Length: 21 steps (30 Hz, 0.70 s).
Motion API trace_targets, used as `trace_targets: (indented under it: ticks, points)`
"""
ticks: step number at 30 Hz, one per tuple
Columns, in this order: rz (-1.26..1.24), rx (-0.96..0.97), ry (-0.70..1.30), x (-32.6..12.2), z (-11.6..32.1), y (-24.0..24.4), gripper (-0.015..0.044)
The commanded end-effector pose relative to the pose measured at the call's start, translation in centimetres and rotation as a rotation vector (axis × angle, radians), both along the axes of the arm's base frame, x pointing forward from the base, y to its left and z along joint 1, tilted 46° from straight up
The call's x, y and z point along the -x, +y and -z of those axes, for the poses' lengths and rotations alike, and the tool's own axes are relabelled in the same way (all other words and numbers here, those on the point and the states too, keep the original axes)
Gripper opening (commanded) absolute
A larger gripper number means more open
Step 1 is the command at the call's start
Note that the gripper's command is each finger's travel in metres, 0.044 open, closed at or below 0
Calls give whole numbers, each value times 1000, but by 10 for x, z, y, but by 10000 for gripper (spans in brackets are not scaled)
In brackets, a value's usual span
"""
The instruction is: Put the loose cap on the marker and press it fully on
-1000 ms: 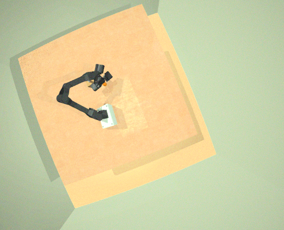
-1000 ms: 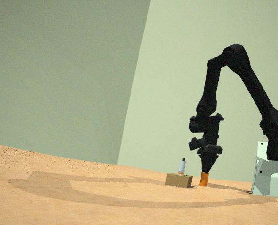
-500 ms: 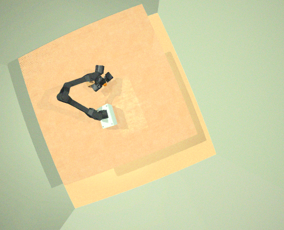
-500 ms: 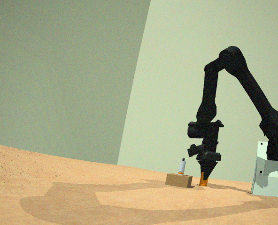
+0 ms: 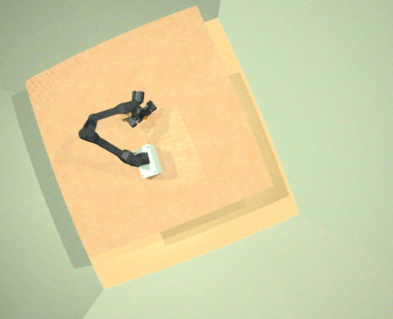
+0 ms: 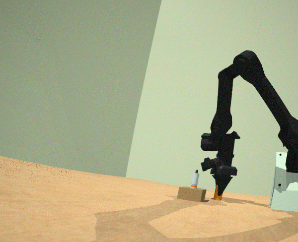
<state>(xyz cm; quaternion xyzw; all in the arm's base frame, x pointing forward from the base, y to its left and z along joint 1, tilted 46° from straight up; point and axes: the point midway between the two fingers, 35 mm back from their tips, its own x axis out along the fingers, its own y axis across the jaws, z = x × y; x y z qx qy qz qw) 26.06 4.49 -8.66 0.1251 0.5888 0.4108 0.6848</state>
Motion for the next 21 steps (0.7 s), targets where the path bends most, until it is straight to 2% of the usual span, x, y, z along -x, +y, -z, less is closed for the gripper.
trace_targets:
  ticks: [1, 4, 5, 21]
  points:
    - [2, -4, 0, -1, 0, 1, 89]
    - [2, -3, -1, -1, -2, -2, 10]
    - [2, -2, -1, -2, -4, -4, 0]
    - [2, 1, -1, -3, -35, -37, 0]
